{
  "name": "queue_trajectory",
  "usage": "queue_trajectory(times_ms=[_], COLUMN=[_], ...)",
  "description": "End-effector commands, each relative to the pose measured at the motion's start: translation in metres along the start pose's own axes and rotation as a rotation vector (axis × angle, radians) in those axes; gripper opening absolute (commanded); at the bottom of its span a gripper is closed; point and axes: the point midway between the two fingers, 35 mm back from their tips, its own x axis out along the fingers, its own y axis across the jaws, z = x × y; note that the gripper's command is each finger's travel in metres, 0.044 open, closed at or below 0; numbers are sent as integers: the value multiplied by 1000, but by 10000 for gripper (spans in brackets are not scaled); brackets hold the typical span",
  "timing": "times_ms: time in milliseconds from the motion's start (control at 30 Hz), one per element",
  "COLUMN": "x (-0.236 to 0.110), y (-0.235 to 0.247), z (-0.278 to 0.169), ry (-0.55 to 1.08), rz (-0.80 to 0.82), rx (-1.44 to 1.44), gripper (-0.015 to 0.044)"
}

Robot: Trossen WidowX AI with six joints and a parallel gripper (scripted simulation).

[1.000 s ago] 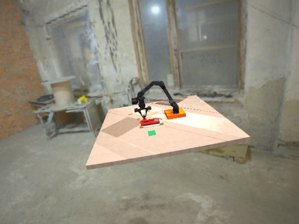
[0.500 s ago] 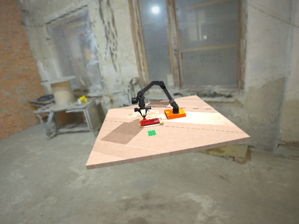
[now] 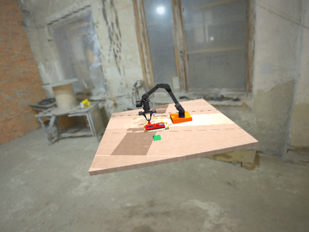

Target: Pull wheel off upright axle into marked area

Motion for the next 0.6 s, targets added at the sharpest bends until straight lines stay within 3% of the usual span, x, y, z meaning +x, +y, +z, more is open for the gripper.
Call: queue_trajectory(times_ms=[0,567], x=[-6,-12], y=[1,1], z=[0,0], ry=[0,1], rz=[12,12], rx=[0,-1], gripper=[0,0])
